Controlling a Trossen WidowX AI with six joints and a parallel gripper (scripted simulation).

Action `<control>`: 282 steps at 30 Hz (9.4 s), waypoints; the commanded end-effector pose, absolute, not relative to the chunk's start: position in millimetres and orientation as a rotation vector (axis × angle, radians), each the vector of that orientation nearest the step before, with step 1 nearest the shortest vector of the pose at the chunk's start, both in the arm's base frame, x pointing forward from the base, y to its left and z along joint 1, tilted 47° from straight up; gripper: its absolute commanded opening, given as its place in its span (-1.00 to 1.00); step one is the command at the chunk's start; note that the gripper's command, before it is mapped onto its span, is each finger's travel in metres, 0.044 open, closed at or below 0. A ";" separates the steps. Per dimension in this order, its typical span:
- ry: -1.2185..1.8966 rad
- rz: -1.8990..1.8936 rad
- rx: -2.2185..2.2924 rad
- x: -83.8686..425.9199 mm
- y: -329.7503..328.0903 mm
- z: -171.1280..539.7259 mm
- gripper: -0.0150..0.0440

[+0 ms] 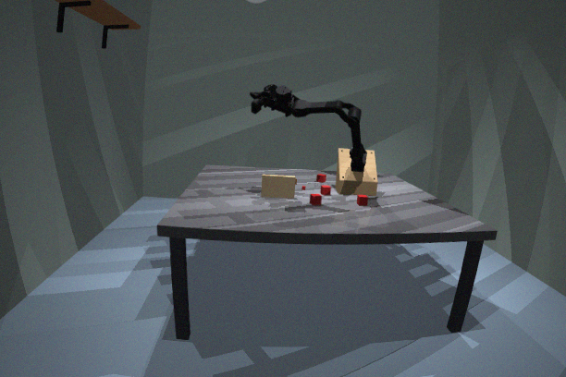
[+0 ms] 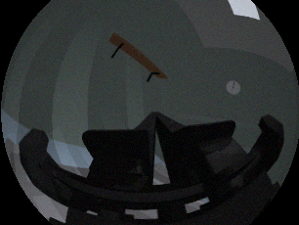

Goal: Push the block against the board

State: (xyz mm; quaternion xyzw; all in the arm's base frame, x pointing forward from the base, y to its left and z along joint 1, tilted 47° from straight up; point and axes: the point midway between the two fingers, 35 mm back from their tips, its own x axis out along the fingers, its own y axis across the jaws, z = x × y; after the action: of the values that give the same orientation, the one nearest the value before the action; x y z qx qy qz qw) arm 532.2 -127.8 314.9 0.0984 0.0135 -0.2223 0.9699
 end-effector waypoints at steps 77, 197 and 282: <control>0.518 1.550 -0.652 387.1 180.5 174.0 -0.49; 0.520 1.551 -0.653 387.7 147.3 184.2 -0.49; 1.351 0.876 0.382 382.4 79.8 -71.4 -0.49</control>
State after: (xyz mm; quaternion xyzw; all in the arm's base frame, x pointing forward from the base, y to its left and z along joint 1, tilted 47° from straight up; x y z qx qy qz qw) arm 375.8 79.4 -73.6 0.1685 0.6039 0.3893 0.6748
